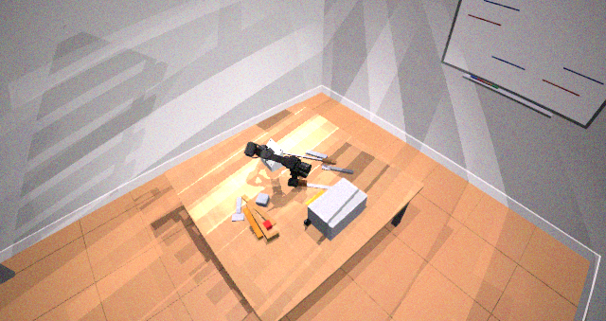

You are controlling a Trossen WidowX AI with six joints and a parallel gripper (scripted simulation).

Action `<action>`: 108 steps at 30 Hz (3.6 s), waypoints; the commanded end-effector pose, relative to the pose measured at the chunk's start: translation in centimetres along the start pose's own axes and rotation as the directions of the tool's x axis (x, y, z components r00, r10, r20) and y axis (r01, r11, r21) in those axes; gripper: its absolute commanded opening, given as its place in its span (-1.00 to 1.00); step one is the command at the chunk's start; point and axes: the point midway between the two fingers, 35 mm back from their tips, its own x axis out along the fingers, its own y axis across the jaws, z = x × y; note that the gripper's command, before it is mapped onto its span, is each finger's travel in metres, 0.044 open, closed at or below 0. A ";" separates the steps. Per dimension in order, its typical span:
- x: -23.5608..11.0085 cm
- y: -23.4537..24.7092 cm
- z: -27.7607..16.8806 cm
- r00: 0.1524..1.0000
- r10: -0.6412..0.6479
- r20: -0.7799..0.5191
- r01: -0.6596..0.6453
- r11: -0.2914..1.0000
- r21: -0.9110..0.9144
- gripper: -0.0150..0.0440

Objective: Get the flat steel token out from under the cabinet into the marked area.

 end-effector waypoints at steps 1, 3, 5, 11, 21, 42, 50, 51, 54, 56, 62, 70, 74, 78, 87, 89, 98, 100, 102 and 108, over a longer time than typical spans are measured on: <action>-0.1 -0.5 -0.4 1.000 -0.006 0.001 0.006 1.000 0.004 -0.49; -0.1 -0.7 -0.6 1.000 -0.006 0.001 0.006 1.000 0.004 -0.49; -0.1 -0.9 -0.7 1.000 -0.006 0.001 0.006 1.000 0.004 -0.49; -0.1 -1.5 -1.1 1.000 -0.007 0.001 0.007 1.000 0.004 -0.49; -0.1 -2.5 -1.8 1.000 -0.007 0.000 0.007 1.000 0.004 -0.49; -0.1 -4.5 -3.3 1.000 -0.008 -0.001 0.008 1.000 0.003 -0.49; -0.1 -5.3 -3.9 1.000 -0.008 -0.001 0.008 1.000 0.003 -0.49; -0.1 -5.4 -4.0 1.000 -0.009 -0.001 0.009 1.000 0.003 -0.49; -0.1 -5.7 -4.2 1.000 -0.009 -0.002 0.009 1.000 0.003 -0.49; -0.1 -6.0 -4.4 1.000 -0.009 -0.002 0.009 1.000 0.003 -0.49; -0.1 -6.6 -4.8 1.000 -0.009 -0.002 0.009 1.000 0.003 -0.49; -0.1 -7.5 -5.5 1.000 -0.009 -0.002 0.009 1.000 0.003 -0.49; -0.1 -7.9 -5.9 1.000 -0.010 -0.002 0.010 1.000 0.003 -0.49; -0.1 -8.3 -6.2 1.000 -0.010 -0.003 0.010 1.000 0.003 -0.49; -0.2 -9.1 -7.0 1.000 -0.011 -0.003 0.011 1.000 0.003 -0.49; -0.2 -9.3 -7.2 1.000 -0.011 -0.003 0.011 1.000 0.003 -0.49; -0.2 -10.3 -8.0 1.000 -0.011 -0.003 0.011 1.000 0.004 -0.49; -0.2 -10.5 -8.2 1.000 -0.011 -0.004 0.011 1.000 0.004 -0.49; -0.2 -10.7 -8.4 1.000 -0.011 -0.004 0.011 1.000 0.004 -0.49; -0.2 -11.3 -9.0 1.000 -0.012 -0.004 0.012 1.000 0.004 -0.49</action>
